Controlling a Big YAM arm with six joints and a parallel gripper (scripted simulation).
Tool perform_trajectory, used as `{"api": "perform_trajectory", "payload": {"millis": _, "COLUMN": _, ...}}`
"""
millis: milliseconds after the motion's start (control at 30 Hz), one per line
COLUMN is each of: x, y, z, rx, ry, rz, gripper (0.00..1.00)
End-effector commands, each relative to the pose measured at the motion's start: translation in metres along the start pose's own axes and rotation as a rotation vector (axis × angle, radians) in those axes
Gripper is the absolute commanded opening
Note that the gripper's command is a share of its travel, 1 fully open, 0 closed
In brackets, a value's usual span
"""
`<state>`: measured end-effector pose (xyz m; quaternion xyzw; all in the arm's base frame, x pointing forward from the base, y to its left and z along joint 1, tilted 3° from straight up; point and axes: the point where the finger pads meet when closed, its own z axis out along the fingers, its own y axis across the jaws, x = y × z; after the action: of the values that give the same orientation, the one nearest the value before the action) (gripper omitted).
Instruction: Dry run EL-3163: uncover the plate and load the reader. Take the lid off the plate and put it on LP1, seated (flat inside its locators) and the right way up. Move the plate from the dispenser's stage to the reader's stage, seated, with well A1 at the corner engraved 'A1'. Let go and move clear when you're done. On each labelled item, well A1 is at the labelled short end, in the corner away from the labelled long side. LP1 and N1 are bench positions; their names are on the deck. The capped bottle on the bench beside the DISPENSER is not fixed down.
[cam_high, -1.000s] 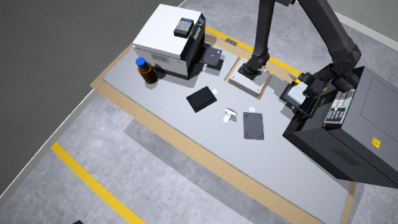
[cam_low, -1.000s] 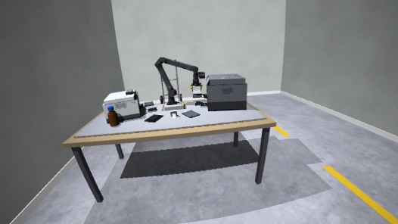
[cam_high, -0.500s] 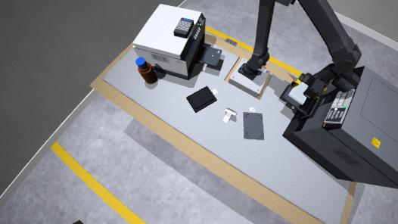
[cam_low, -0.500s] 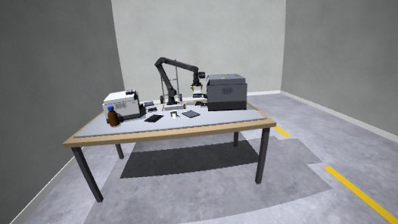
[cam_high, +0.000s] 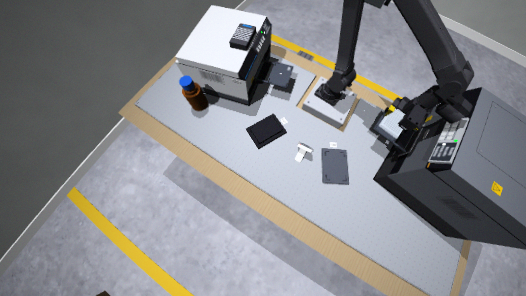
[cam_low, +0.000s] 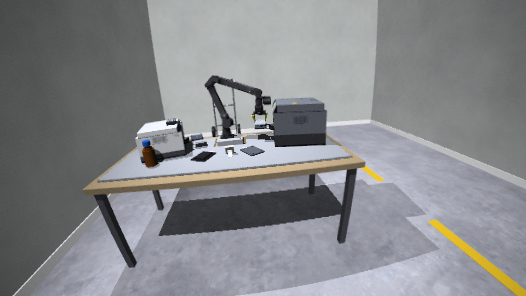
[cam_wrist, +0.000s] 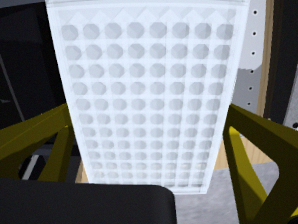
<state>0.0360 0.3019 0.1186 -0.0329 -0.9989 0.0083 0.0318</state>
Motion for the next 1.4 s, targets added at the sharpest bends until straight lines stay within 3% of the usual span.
{"api": "perform_trajectory", "payload": {"millis": 0, "x": -0.004, "y": 0.014, "z": -0.011, "rx": -0.045, "ry": -0.006, "rz": 0.018, "gripper": 0.86}}
{"api": "perform_trajectory", "payload": {"millis": 300, "x": -0.003, "y": 0.016, "z": -0.011, "rx": -0.055, "ry": -0.006, "rz": 0.018, "gripper": 0.86}}
{"api": "perform_trajectory", "payload": {"millis": 1367, "x": 0.002, "y": 0.009, "z": 0.003, "rx": -0.018, "ry": -0.003, "rz": 0.008, "gripper": 0.86}}
